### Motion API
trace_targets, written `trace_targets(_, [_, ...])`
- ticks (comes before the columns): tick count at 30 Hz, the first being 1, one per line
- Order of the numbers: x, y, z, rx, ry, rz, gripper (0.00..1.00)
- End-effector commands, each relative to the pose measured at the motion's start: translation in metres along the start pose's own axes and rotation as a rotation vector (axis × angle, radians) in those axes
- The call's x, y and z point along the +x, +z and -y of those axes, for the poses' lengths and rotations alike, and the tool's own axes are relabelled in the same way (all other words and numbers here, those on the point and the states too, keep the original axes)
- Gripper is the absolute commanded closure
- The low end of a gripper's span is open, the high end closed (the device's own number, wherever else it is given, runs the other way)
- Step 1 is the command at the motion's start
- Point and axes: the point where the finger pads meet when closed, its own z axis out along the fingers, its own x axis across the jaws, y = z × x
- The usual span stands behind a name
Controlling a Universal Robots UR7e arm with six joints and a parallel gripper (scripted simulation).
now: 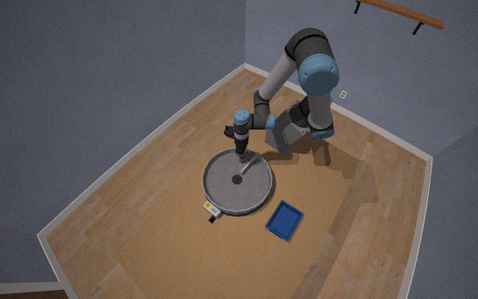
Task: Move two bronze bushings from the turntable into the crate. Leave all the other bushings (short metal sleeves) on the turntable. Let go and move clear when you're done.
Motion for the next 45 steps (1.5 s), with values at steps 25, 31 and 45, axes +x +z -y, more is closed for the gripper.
trace_targets(25, [-0.043, -0.001, -0.079, 0.002, 0.000, 0.000, 1.00])
trace_targets(31, [-0.053, -0.001, -0.098, 0.002, 0.000, 0.001, 1.00])
trace_targets(45, [-0.069, -0.001, -0.127, 0.002, 0.000, 0.001, 1.00])
